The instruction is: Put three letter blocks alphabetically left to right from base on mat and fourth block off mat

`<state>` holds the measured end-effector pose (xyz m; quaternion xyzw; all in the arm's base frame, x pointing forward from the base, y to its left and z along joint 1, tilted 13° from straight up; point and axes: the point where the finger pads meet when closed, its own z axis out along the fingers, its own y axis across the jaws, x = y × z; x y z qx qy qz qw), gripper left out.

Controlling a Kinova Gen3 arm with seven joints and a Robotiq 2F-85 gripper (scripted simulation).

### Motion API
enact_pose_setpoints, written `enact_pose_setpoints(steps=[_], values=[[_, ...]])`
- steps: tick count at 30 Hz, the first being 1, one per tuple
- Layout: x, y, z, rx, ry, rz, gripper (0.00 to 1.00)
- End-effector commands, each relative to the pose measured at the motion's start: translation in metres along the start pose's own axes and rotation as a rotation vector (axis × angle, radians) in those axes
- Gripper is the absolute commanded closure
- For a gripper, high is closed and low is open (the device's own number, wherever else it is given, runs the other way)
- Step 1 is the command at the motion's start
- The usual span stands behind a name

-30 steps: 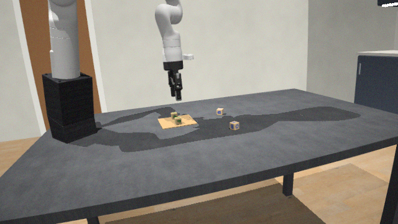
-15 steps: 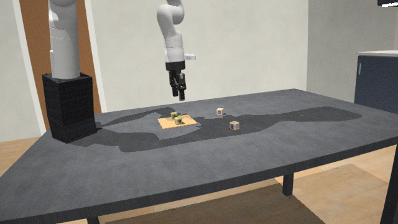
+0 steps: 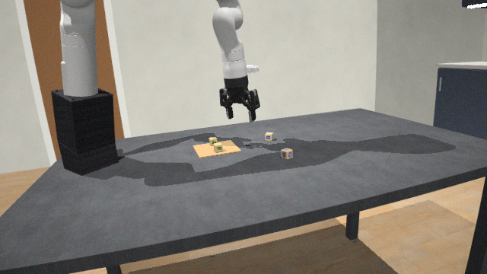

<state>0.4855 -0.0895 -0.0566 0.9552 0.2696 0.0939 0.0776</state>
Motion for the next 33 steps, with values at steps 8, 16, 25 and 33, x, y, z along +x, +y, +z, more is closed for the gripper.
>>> enact_pose_setpoints(steps=[8, 16, 25, 33], values=[[0.02, 0.06, 0.006, 0.003, 0.026, -0.469, 0.0], [0.017, 0.108, 0.004, 0.012, -0.01, -0.877, 0.0], [0.0, 0.152, -0.002, 0.037, -0.082, -1.212, 0.0], [-0.01, 0.172, -0.006, 0.056, -0.122, -1.348, 0.0]])
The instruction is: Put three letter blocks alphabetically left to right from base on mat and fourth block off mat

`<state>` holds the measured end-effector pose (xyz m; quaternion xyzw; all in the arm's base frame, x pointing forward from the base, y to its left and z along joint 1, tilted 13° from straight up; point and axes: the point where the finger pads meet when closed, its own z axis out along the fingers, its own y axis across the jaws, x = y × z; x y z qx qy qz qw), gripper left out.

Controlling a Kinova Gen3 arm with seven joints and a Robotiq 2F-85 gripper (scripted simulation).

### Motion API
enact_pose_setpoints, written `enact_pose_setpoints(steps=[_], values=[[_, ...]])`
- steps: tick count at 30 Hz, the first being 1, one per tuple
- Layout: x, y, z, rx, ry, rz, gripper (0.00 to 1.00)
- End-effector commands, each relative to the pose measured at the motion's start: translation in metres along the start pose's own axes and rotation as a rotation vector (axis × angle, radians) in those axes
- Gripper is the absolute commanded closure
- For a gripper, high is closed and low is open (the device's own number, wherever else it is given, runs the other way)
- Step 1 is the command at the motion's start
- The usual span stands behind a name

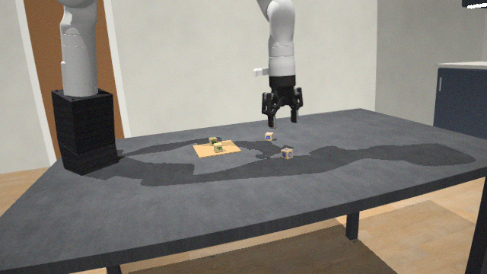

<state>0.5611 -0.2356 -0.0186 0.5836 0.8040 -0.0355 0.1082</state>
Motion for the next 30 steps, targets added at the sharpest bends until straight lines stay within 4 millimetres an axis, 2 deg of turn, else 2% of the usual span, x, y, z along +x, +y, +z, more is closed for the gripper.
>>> enact_pose_setpoints(steps=[1, 8, 9, 30], values=[[-0.0039, 0.0001, -0.0002, -0.001, -0.003, 0.0, 0.0], [-0.008, -0.001, -0.0007, 0.005, -0.007, -0.024, 0.0], [-0.008, -0.001, -0.0007, 0.005, -0.007, -0.024, 0.38], [-0.008, -0.001, -0.0007, 0.005, -0.007, -0.024, 0.38]])
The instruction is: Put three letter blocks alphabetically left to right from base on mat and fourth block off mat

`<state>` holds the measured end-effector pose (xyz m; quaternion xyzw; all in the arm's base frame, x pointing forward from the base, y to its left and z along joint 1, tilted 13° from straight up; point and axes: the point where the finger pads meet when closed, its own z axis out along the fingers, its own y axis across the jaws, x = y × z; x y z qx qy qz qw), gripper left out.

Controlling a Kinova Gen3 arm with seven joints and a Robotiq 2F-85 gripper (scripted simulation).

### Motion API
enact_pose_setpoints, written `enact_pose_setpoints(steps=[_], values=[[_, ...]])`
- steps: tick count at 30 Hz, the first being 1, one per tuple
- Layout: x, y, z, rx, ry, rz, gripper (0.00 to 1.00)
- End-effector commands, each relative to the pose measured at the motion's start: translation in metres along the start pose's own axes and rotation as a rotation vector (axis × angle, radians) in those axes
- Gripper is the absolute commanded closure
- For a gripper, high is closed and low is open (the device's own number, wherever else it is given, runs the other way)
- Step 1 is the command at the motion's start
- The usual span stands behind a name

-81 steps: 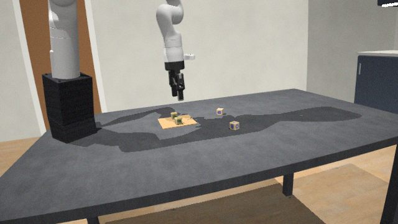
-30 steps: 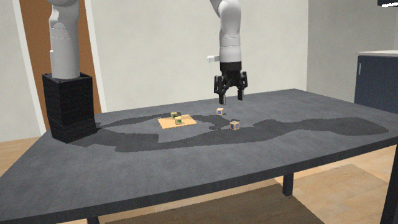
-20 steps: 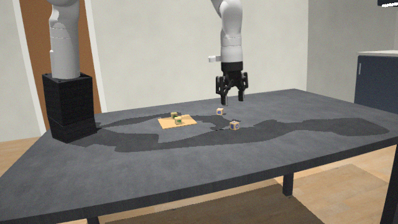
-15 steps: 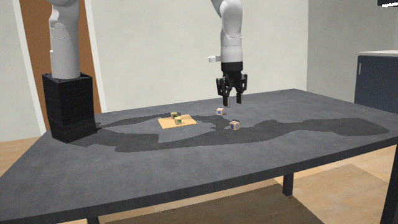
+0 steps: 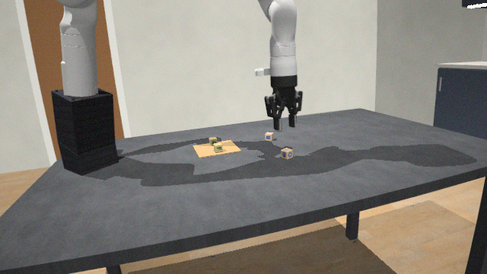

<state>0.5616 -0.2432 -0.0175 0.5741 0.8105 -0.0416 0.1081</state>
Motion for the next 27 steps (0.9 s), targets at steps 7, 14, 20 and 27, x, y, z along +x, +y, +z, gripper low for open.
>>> enact_pose_setpoints(steps=[7, 14, 20, 27], values=[[-0.0005, 0.0008, -0.0011, -0.002, -0.001, 0.0, 0.38], [-0.0005, 0.0008, -0.001, -0.002, -0.001, 0.0, 0.38], [-0.0005, 0.0008, -0.0001, -0.002, -0.001, 0.0, 0.38], [-0.0006, 0.0008, 0.0027, -0.001, 0.0, 0.0, 0.38]])
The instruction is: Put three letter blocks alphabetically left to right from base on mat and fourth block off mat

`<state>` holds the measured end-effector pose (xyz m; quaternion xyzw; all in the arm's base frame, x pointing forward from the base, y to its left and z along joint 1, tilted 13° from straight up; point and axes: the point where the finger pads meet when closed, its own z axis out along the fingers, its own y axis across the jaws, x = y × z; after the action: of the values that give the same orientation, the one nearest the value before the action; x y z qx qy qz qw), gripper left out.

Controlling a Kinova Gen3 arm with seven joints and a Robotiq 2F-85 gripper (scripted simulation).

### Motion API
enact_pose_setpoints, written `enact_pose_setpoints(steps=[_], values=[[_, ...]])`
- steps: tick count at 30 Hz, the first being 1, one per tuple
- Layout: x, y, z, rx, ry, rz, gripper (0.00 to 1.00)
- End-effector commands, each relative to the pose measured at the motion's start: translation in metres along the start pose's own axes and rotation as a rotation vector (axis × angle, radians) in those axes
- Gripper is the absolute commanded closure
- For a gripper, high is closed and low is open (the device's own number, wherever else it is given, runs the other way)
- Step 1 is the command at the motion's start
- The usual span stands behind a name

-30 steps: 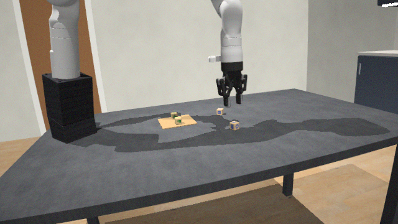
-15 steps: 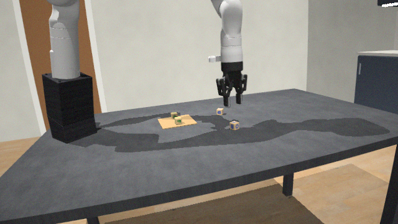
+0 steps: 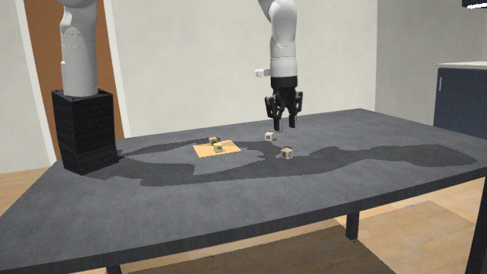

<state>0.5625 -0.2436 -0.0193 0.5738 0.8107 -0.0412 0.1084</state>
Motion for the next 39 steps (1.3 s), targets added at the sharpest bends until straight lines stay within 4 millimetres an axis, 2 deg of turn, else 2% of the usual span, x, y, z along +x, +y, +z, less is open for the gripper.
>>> enact_pose_setpoints(steps=[1, 39], values=[[0.0, 0.0, 0.002, 0.0, 0.0, 0.0, 0.38], [-0.001, 0.001, 0.046, 0.0, 0.0, 0.0, 0.38]])
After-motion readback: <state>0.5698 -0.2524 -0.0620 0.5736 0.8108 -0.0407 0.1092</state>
